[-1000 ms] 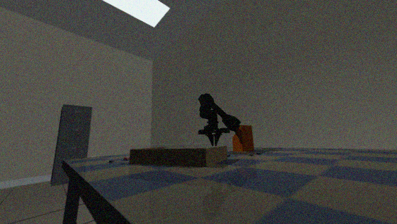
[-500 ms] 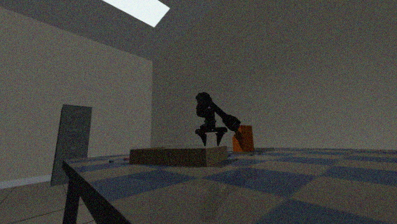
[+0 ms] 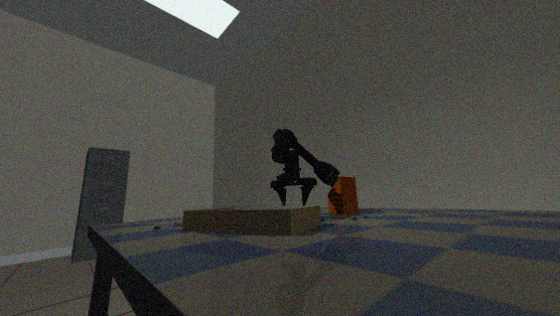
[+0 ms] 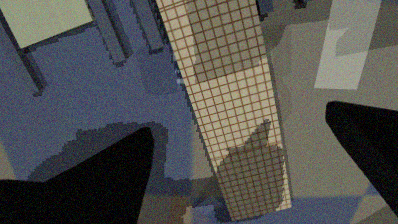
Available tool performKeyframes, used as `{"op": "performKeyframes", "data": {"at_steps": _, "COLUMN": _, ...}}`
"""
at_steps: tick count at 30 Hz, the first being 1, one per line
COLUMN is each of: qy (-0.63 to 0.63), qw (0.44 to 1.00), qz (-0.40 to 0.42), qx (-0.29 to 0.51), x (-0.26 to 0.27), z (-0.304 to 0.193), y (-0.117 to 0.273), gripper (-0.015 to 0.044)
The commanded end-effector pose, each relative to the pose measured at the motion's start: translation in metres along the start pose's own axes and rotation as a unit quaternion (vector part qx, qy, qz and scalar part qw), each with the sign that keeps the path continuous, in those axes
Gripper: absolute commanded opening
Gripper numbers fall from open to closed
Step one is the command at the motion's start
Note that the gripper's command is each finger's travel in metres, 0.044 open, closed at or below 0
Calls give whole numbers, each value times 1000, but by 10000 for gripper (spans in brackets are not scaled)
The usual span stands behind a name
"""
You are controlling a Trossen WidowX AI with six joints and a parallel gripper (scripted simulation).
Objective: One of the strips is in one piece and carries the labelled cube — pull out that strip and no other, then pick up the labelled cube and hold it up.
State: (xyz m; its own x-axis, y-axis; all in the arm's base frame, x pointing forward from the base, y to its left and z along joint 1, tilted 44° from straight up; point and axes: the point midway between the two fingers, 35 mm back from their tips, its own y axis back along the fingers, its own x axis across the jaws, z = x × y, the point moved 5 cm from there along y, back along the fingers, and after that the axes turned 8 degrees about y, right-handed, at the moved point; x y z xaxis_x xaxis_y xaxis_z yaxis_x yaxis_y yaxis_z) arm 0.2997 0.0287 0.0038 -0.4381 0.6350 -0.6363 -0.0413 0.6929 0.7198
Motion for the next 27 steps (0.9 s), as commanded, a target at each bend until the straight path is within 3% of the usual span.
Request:
{"op": "performKeyframes", "data": {"at_steps": 1, "qy": -5, "qw": 1000, "qz": 2, "qx": -4, "x": 0, "z": 16, "y": 3, "gripper": 440}}
{"op": "performKeyframes", "data": {"at_steps": 27, "qy": -7, "qw": 1000, "qz": 3, "qx": -5, "x": 1, "z": 88, "y": 13, "gripper": 440}}
